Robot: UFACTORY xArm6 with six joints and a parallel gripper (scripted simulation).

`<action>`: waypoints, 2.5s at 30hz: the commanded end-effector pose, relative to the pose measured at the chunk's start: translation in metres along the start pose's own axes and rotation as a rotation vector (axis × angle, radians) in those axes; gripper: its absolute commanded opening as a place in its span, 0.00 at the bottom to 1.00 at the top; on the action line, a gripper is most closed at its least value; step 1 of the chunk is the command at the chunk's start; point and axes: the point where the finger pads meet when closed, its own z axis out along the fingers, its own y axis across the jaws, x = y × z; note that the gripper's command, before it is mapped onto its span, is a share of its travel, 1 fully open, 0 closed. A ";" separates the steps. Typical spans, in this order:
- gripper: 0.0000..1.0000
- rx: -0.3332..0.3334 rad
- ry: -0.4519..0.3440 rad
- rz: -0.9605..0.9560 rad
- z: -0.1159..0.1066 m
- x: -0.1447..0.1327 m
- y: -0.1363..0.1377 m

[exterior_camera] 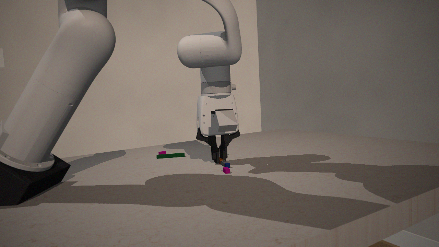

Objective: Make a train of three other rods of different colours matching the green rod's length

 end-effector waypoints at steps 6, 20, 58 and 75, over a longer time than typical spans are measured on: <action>0.04 0.003 -0.001 0.000 -0.001 0.000 -0.001; 0.04 0.003 -0.001 0.000 -0.001 0.000 -0.001; 0.24 0.003 -0.001 0.000 -0.029 0.000 -0.001; 0.24 0.003 -0.001 0.000 -0.090 0.000 -0.001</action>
